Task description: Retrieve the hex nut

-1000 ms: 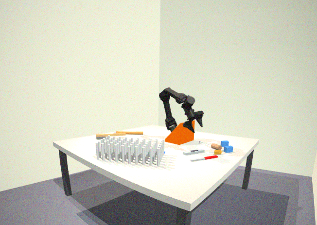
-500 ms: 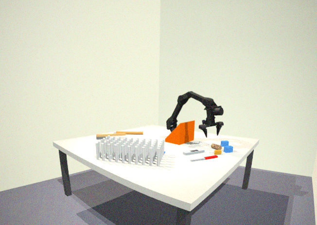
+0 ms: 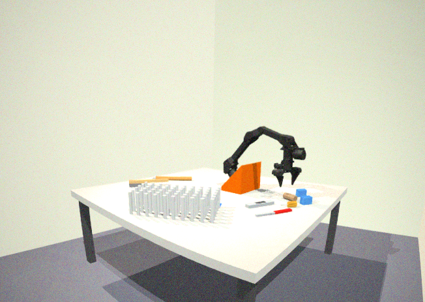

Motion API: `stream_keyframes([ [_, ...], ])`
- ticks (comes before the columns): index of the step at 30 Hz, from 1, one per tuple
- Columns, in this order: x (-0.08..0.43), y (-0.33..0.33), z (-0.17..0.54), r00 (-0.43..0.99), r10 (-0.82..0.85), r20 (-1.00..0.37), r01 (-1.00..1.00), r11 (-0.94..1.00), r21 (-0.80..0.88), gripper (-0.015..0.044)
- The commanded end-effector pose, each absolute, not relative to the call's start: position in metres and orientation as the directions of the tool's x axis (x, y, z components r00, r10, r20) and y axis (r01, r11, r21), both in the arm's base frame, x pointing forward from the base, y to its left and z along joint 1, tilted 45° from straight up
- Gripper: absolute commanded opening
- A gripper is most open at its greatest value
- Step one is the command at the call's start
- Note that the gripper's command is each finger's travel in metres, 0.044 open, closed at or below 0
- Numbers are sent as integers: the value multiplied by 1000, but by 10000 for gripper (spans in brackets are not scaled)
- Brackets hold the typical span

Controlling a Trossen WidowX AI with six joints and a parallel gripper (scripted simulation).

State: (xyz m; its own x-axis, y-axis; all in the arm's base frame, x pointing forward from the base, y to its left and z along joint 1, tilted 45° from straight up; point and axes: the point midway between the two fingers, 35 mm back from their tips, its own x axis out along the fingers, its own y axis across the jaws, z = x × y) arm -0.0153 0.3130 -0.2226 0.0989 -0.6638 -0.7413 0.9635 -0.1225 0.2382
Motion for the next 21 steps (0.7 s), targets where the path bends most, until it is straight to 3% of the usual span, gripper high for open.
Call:
stream_keyframes([
  [1, -15, 312, -225, 98, -670, -736, 966, -115, 234, 440],
  [6, -15, 312, -224, 97, -670, -736, 962, -127, 243, 440],
  [10, -17, 310, -221, 73, -668, -741, 831, -370, 415, 440],
  [16, -19, 305, -216, 28, -662, -749, 384, -684, 619, 440],
  [21, -21, 300, -211, -9, -656, -755, -98, -751, 653, 440],
])
